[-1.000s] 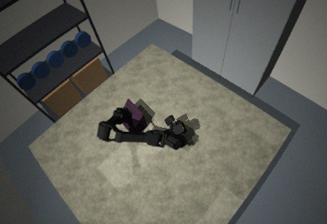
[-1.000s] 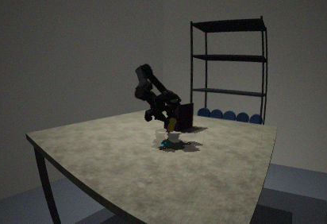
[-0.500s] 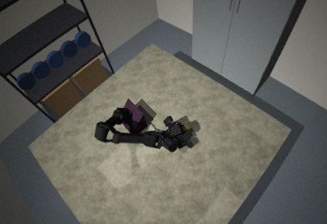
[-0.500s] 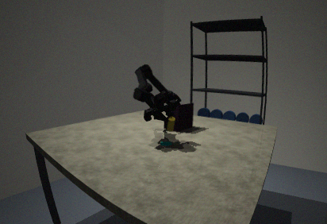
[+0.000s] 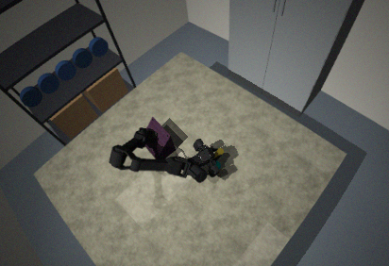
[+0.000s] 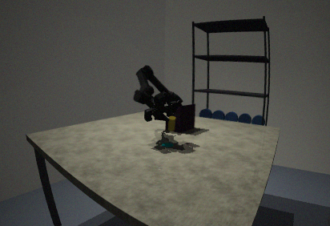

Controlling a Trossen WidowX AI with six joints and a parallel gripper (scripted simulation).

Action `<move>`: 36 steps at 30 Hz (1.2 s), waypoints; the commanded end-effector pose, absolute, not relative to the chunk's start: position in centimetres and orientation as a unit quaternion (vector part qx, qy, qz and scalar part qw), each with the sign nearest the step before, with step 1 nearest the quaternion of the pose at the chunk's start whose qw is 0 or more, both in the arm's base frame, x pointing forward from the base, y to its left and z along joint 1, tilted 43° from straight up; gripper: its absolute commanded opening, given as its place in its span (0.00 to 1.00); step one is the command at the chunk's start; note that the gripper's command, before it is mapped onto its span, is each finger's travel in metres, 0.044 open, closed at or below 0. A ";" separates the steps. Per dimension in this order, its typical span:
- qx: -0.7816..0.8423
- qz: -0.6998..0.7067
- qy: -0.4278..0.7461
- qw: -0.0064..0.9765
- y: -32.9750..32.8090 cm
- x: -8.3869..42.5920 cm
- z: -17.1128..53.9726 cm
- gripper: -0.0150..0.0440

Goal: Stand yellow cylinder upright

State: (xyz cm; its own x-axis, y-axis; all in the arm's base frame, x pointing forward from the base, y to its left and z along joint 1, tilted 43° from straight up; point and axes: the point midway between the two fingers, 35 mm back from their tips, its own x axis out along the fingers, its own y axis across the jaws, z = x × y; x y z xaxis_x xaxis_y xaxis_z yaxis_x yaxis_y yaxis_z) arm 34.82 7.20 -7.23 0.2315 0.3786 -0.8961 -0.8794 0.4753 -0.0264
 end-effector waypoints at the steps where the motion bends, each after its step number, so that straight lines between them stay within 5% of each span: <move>1: -0.280 0.435 0.429 0.740 7.2 34.7 -6.8 0.43; 36: -0.290 0.459 0.297 0.785 6.6 33.7 -4.2 0.43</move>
